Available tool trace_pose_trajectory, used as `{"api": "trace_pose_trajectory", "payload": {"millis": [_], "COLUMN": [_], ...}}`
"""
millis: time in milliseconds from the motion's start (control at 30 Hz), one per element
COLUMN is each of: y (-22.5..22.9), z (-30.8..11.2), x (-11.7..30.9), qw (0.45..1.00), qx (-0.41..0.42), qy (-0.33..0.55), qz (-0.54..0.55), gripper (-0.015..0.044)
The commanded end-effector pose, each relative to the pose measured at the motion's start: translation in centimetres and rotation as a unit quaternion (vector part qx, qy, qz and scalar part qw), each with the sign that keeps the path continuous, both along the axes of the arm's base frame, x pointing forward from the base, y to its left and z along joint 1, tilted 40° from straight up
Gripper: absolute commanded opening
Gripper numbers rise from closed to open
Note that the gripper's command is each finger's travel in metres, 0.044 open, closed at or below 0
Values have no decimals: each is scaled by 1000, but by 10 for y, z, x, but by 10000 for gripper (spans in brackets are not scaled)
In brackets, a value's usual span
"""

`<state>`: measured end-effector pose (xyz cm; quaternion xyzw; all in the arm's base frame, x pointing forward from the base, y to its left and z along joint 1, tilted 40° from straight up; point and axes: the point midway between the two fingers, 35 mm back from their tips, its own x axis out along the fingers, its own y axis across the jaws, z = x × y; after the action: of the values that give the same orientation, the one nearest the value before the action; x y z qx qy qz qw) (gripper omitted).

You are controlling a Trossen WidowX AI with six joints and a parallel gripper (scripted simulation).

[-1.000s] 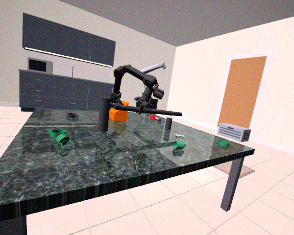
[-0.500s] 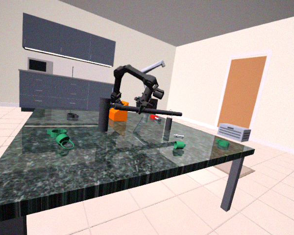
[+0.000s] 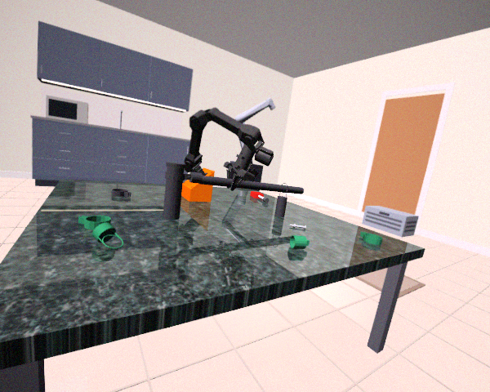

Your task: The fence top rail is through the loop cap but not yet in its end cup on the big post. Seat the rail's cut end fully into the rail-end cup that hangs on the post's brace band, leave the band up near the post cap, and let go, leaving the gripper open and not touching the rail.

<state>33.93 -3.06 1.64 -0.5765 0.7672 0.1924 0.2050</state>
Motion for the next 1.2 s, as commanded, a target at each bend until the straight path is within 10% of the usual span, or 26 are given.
{"api": "trace_pose_trajectory", "payload": {"millis": [0,1167], "y": [0,-2], "z": [2,6], "x": [1,1], "qw": [1000,1000], "qx": [-3,-5], "qy": [1,2], "qz": [1,2], "gripper": [0,0]}}
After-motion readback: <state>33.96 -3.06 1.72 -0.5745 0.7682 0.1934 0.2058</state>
